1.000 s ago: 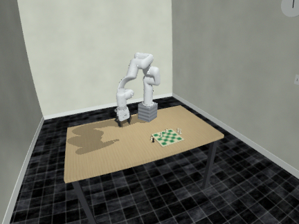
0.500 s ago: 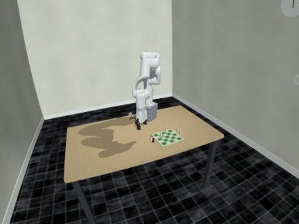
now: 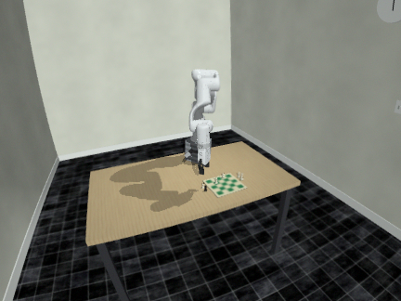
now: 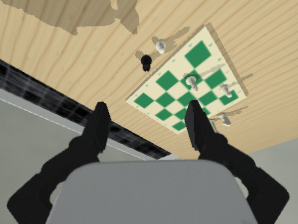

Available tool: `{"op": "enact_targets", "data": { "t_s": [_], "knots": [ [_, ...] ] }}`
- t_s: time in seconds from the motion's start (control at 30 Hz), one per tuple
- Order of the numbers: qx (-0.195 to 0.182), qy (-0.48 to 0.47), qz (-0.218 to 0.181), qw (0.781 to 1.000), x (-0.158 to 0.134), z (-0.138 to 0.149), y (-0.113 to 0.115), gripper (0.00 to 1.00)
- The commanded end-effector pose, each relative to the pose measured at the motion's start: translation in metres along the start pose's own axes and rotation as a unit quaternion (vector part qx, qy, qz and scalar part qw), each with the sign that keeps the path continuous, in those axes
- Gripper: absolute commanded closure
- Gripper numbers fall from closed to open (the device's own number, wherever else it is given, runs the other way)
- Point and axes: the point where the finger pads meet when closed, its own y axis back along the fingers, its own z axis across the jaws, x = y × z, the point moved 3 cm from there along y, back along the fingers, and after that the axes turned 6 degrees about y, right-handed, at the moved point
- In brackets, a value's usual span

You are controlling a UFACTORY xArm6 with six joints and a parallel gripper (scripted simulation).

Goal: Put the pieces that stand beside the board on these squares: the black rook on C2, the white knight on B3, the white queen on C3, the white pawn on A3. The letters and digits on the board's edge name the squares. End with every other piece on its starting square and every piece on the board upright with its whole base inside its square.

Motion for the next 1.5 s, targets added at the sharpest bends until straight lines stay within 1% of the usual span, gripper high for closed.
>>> {"op": "enact_targets", "data": {
  "t_s": [0.0,0.7,0.87,1.0,1.1,1.17,1.23,1.3,1.4,1.47],
  "knots": [
    [0.003,0.004,-0.001,1.000,-0.005,0.000,0.001,0.00],
    [0.003,-0.005,-0.001,1.000,-0.005,0.000,0.001,0.00],
    [0.003,-0.045,-0.002,0.999,-0.005,0.000,0.000,0.00],
    [0.002,-0.109,-0.002,0.994,-0.005,0.000,-0.002,0.00],
    [0.002,-0.176,-0.002,0.984,-0.005,0.000,-0.004,0.00],
    [0.002,-0.229,-0.002,0.973,-0.005,0.000,-0.005,0.00],
    [0.002,-0.229,-0.002,0.973,-0.005,0.000,-0.005,0.00],
    [0.002,-0.288,-0.002,0.958,-0.005,0.000,-0.007,0.00],
    [0.002,-0.381,-0.003,0.925,-0.005,0.000,-0.010,0.00],
    [0.001,-0.425,-0.005,0.905,-0.005,0.000,-0.012,0.00]
  ]
}}
